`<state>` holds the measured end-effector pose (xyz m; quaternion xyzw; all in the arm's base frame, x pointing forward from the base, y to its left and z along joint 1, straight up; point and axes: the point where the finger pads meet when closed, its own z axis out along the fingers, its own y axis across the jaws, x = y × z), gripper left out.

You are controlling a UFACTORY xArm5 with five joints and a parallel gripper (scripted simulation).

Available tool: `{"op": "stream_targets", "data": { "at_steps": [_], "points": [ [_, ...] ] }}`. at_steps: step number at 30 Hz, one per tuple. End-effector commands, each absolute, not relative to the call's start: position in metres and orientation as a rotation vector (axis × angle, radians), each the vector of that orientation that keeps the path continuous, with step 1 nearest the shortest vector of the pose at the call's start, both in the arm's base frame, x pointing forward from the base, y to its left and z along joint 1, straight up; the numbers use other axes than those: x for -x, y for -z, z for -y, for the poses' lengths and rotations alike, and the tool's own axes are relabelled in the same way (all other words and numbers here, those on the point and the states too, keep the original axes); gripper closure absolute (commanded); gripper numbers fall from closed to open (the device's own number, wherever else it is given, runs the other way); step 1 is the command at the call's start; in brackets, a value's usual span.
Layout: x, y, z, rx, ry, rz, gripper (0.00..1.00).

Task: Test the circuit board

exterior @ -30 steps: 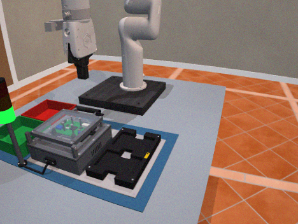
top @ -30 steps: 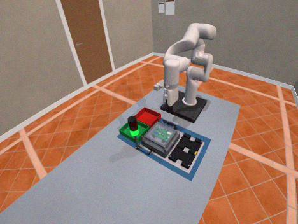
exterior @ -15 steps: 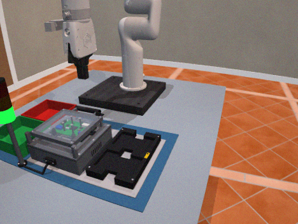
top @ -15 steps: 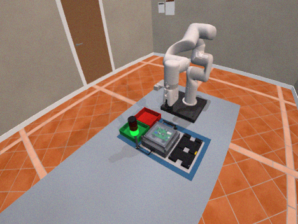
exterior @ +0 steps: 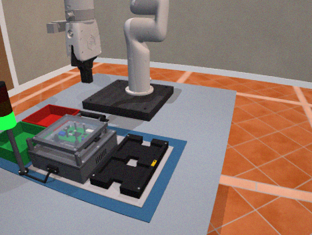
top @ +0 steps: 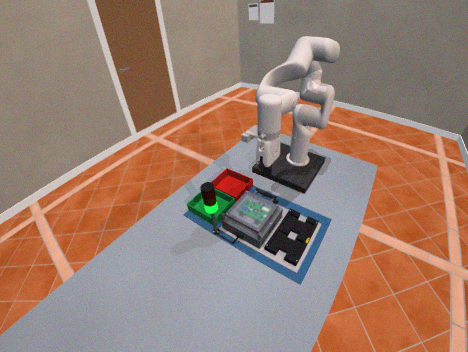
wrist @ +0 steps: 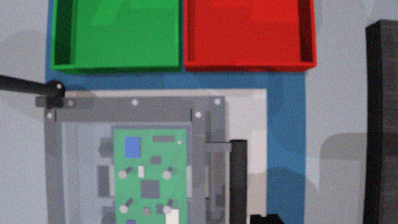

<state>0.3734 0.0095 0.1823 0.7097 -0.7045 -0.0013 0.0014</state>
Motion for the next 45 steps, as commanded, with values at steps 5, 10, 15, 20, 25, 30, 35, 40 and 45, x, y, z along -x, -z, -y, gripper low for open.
{"op": "stream_targets", "data": {
  "at_steps": [5, 10, 15, 20, 25, 30, 35, 40, 45],
  "points": [
    [-0.3745, -0.1828, -0.0095, -2.23, 0.0, 2.213, 1.0],
    [-0.3745, -0.1805, -0.0095, -2.23, 0.0, 2.213, 1.0],
    [-0.3745, -0.1788, -0.0095, -2.23, 0.0, 2.213, 1.0],
    [-0.3745, -0.1765, -0.0095, -2.23, 0.0, 2.213, 1.0],
    [-0.3745, -0.1756, -0.0095, -2.23, 0.0, 2.213, 1.0],
    [-0.3745, -0.1756, -0.0095, -2.229, 0.0, 2.214, 1.0],
    [-0.3745, -0.1756, -0.0095, -2.219, 0.0, 2.224, 1.0],
    [-0.3745, -0.1756, -0.0095, -2.17, 0.0, 2.272, 1.0],
    [-0.3745, -0.1756, -0.0095, -2.064, 0.0, 2.368, 1.0]
  ]
}}
